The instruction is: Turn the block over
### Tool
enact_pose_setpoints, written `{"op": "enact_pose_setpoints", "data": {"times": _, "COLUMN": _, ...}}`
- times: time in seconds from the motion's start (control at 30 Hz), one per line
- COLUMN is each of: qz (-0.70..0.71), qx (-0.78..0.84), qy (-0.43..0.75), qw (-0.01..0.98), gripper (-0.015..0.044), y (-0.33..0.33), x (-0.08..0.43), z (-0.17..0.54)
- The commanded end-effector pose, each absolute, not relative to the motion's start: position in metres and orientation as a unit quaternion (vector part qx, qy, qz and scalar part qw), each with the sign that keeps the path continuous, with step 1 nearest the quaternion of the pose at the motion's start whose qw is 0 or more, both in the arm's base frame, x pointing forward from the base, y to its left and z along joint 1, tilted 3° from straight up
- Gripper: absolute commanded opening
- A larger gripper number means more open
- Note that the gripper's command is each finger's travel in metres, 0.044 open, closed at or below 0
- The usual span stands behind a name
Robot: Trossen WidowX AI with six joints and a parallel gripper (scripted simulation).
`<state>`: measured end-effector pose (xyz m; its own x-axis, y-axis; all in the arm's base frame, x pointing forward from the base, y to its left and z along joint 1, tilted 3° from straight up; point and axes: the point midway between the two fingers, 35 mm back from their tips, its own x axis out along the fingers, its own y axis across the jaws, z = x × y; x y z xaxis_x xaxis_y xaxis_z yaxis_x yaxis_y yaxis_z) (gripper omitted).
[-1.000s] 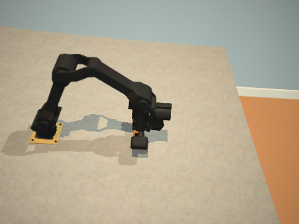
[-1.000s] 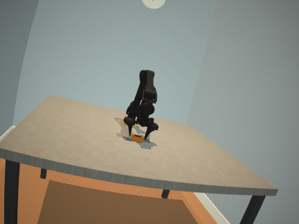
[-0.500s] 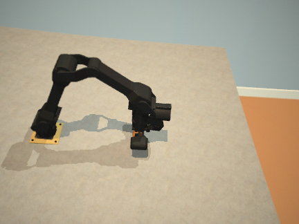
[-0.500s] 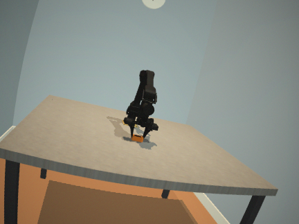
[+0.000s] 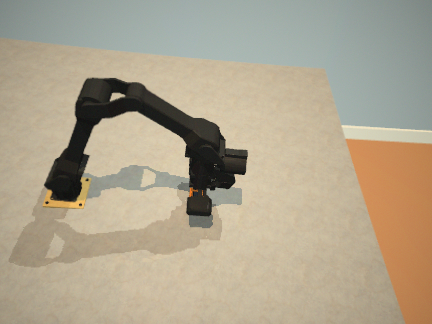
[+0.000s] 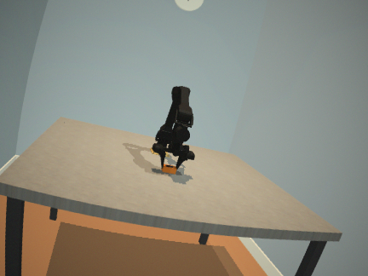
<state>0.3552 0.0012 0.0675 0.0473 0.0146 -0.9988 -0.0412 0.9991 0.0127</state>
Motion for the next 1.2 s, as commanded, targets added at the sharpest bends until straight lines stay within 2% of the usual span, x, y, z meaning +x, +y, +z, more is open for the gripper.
{"op": "enact_pose_setpoints", "data": {"times": 0.0, "qz": 0.022, "qx": -0.011, "qy": 0.681, "qw": 0.732, "gripper": 0.0000, "y": 0.0013, "x": 0.3581, "z": 0.0908}}
{"op": "enact_pose_setpoints", "data": {"times": 0.27, "qz": 0.022, "qx": -0.010, "qy": 0.672, "qw": 0.740, "gripper": 0.0000, "y": 0.0012, "x": 0.3586, "z": 0.0908}}
{"op": "enact_pose_setpoints", "data": {"times": 1.17, "qz": 0.023, "qx": -0.005, "qy": 0.505, "qw": 0.863, "gripper": 0.0000, "y": 0.0010, "x": 0.3581, "z": 0.0829}}
